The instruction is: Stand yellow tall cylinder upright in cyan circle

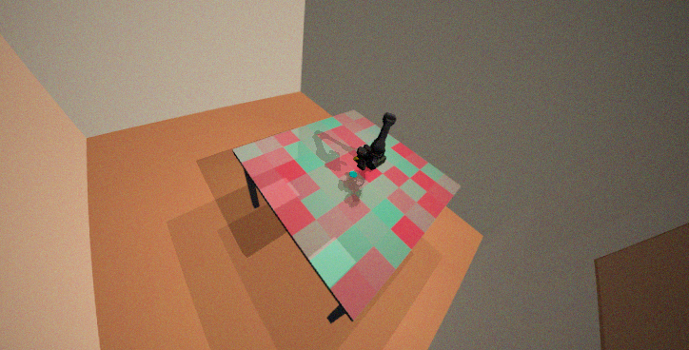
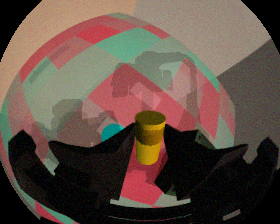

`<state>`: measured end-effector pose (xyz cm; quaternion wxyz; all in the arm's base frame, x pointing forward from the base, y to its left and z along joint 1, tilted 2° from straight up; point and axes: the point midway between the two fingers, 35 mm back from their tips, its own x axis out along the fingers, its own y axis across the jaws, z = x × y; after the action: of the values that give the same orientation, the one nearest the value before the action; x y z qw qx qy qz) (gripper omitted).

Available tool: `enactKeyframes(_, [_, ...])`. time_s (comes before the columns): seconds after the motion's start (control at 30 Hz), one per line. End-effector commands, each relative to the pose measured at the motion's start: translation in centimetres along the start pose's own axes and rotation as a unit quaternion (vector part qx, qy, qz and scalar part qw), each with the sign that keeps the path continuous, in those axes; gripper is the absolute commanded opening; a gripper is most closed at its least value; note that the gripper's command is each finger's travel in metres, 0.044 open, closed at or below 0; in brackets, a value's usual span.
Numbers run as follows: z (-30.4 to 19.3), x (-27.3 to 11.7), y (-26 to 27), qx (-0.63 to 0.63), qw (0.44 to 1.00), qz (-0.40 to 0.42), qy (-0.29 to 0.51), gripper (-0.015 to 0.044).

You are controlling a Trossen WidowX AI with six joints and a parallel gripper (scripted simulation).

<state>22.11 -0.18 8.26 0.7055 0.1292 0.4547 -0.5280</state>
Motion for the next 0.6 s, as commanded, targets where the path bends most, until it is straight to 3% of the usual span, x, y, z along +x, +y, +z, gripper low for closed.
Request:
enactKeyframes(0.0, [0.02,0.04,-0.03,0.003,1.000,0.000,-0.015,0.0105])
enactKeyframes(0.57, [0.04,-0.10,-0.06,0.015,0.997,0.004,-0.073,0.0105])
